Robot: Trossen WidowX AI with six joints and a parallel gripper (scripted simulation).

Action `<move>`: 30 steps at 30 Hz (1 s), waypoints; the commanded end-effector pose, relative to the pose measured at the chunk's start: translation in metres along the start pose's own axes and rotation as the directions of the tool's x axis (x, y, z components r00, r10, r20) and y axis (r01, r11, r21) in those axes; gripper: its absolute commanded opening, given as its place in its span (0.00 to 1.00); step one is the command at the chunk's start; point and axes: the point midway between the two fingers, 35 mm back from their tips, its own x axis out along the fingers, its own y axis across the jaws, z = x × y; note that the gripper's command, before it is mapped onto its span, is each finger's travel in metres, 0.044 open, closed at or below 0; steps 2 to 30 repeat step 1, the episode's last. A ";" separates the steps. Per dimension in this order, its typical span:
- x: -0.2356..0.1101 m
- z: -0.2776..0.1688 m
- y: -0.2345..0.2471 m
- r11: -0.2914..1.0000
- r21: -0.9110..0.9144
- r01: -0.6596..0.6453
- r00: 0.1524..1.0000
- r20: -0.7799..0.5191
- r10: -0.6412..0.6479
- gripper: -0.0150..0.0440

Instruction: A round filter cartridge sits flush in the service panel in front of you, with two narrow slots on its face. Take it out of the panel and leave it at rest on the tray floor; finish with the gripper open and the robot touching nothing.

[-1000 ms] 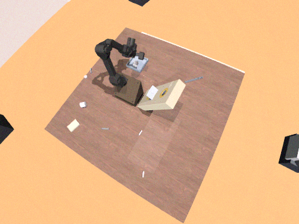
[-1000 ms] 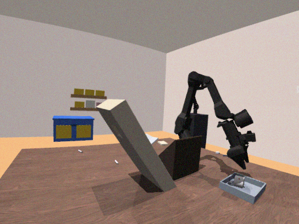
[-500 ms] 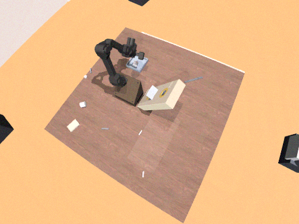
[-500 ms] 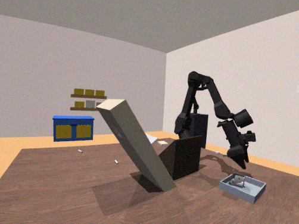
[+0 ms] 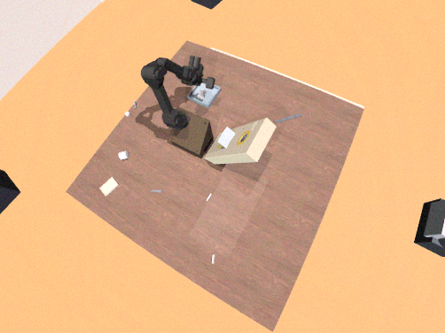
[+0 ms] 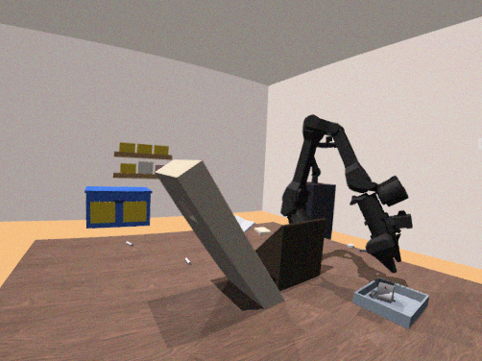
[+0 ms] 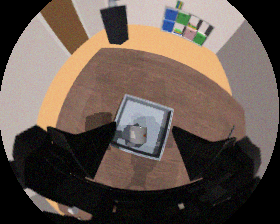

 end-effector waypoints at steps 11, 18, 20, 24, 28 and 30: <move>0.000 -0.001 0.000 1.000 0.002 0.000 1.000 -0.001 0.000 1.00; 0.000 -0.001 0.000 1.000 0.002 0.000 1.000 -0.001 0.000 1.00; 0.000 -0.001 0.000 1.000 0.002 0.000 1.000 -0.001 0.000 1.00; 0.000 -0.001 0.000 1.000 0.002 0.000 1.000 -0.001 0.000 1.00; 0.000 -0.001 0.000 1.000 0.002 0.000 1.000 -0.001 0.000 1.00; 0.000 -0.001 0.000 1.000 0.002 0.000 1.000 -0.001 0.000 1.00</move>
